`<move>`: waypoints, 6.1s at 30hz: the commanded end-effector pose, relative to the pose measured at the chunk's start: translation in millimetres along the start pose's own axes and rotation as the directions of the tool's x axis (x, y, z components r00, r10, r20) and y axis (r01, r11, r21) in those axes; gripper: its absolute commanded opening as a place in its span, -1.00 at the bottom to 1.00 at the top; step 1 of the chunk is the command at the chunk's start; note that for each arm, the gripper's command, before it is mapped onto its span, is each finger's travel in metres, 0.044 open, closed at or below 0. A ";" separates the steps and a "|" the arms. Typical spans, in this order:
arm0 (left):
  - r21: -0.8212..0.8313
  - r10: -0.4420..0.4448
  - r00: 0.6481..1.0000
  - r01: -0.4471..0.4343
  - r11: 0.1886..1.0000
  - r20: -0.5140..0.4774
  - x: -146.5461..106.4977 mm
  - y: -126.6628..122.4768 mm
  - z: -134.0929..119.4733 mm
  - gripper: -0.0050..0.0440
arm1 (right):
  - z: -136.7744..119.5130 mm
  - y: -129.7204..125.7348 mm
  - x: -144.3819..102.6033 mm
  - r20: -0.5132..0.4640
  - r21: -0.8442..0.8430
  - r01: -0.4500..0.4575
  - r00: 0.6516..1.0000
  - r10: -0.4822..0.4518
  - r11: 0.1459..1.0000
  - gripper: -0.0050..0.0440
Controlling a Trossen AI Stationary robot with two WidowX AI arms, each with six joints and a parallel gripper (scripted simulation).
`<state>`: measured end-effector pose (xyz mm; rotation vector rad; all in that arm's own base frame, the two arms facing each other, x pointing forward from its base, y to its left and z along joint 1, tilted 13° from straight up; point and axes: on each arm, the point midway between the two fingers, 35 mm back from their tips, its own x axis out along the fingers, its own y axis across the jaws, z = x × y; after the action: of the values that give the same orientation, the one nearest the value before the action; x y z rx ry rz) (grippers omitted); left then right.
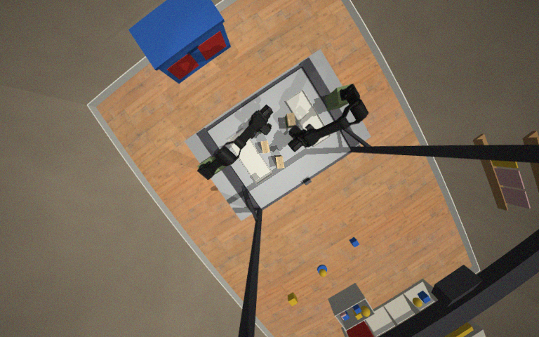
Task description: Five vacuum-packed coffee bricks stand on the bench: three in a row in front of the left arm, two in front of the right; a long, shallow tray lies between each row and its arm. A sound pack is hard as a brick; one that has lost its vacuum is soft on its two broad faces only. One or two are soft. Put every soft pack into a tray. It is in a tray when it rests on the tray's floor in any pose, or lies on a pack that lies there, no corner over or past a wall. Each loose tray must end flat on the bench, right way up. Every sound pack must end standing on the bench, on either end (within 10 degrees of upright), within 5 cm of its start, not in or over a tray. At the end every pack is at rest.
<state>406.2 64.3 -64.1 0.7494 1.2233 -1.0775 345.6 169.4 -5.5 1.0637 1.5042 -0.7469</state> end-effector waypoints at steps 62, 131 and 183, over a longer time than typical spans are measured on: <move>0.011 0.041 0.999 -0.041 0.999 0.003 -11.4 -102.0 -33.3 -0.33 | -26.2 -125.1 -7.7 0.000 -0.008 -0.037 0.999 0.037 0.999 -0.32; 0.010 0.038 0.999 -0.038 0.999 0.003 3.2 -153.5 -50.4 -0.33 | -30.2 -144.7 40.4 -0.001 -0.007 -0.035 0.999 0.035 0.999 -0.32; 0.010 0.038 0.999 -0.038 0.999 0.003 37.2 -152.6 -50.3 0.69 | -30.1 -145.8 -10.0 -0.001 -0.008 -0.036 0.999 0.036 0.999 0.70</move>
<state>241.6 46.7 -99.7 0.7683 1.2045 -1.0677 191.2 138.4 -39.4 1.0582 1.5071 -0.7535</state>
